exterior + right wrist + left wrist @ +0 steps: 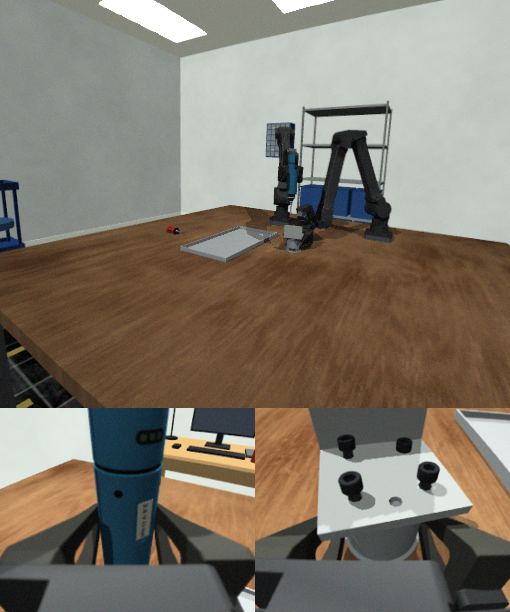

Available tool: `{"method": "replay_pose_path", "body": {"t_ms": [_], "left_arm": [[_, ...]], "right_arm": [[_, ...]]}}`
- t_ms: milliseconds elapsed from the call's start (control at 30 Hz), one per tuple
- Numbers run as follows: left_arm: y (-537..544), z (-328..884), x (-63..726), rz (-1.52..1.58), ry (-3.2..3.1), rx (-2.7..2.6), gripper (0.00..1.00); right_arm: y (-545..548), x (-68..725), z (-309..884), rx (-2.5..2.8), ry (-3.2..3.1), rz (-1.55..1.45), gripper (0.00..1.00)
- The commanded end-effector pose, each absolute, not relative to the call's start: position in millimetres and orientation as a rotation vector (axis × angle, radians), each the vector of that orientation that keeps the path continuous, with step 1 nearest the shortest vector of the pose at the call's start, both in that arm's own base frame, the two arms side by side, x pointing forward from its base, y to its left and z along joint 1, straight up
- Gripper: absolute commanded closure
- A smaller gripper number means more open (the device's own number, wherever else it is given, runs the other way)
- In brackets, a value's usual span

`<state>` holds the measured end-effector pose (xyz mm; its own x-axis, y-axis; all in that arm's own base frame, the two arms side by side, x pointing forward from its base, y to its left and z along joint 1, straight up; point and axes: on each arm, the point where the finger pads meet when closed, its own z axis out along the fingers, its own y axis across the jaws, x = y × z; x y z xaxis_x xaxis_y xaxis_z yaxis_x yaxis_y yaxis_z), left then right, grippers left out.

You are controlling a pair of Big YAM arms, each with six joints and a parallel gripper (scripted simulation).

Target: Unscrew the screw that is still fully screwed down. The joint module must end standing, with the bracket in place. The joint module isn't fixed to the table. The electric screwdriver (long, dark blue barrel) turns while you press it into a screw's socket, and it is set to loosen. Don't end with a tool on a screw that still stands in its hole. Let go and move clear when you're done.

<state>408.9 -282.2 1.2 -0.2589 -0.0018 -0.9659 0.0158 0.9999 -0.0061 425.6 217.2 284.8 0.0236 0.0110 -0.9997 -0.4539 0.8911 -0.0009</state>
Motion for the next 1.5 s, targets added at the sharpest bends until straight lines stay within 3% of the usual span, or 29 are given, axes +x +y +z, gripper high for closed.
{"method": "replay_pose_path", "body": {"t_ms": [0, 1467], "left_arm": [[-287.8, 8.4, 412.7, -0.032, 1.814, 0.004, 0.41], [-287.8, 8.4, 412.7, -0.032, 1.814, 0.004, 0.41]], "right_arm": [[223.0, 443.6, 340.8, -0.332, 1.39, 0.378, 0.58], [220.3, 428.4, 319.7, -0.348, 1.413, 0.377, 0.58]]}}
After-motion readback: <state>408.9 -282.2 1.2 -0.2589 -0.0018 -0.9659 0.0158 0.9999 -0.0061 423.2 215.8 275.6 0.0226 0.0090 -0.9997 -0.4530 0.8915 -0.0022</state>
